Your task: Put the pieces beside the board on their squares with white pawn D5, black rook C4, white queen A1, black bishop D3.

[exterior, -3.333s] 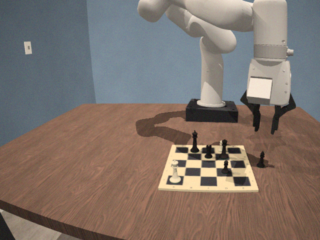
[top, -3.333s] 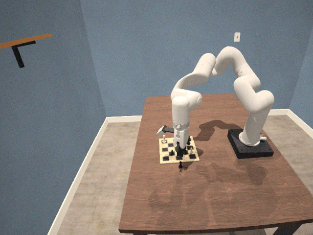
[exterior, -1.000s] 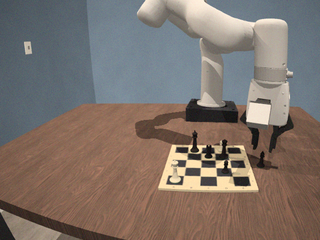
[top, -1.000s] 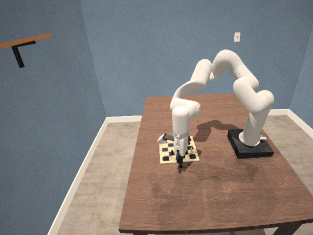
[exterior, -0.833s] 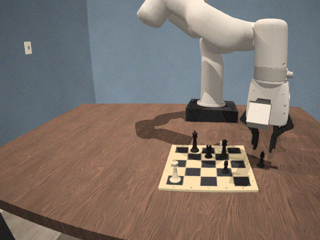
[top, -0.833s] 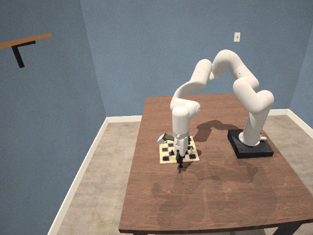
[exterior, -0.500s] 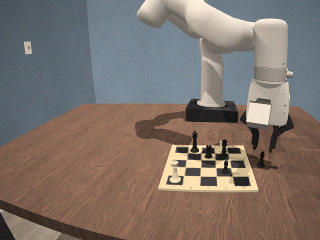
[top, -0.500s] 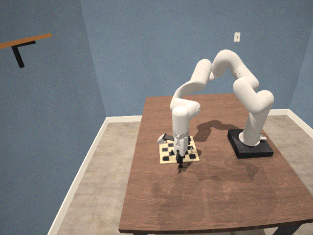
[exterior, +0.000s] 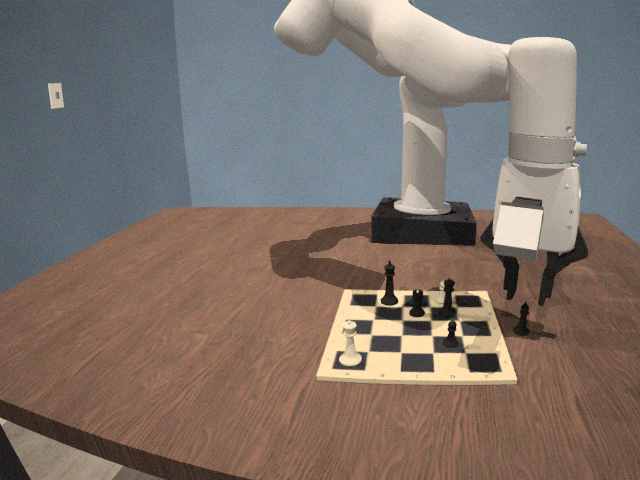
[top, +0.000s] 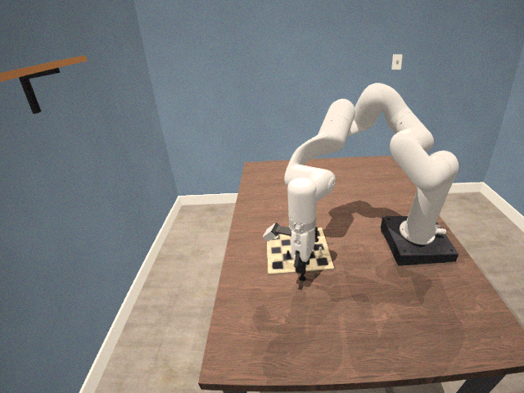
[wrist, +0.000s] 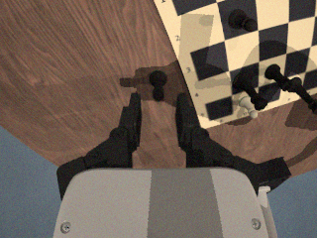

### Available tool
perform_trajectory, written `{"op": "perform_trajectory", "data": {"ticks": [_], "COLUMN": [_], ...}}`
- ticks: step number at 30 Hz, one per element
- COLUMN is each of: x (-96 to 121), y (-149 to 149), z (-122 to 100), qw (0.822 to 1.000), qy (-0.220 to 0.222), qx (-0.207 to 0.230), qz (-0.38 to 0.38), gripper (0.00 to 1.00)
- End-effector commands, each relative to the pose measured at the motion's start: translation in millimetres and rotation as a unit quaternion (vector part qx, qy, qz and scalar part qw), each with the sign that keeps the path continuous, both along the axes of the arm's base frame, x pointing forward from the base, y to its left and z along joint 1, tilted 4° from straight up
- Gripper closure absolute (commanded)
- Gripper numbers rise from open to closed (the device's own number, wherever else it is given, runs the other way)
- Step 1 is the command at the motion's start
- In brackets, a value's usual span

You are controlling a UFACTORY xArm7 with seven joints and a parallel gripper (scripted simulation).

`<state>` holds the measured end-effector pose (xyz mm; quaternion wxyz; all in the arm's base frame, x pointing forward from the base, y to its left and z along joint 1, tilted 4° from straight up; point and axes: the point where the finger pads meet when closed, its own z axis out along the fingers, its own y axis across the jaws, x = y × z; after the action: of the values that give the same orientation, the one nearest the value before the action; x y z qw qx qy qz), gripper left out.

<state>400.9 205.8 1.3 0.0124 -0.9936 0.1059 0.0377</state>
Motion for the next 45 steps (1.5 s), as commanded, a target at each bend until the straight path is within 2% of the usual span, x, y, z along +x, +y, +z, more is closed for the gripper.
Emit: {"op": "perform_trajectory", "data": {"ticks": [1,38,45], "x": [1.2,1.2,0.8], "y": [0.8,0.8,1.0], "z": [1.5,1.4,-4.5], "qw": [1.000,1.000,1.000], "qy": [-0.002,-0.002,-0.002], "qx": [0.001,0.001,0.001], "qz": [0.000,0.000,0.000], "gripper": [0.63,0.63,0.63]}}
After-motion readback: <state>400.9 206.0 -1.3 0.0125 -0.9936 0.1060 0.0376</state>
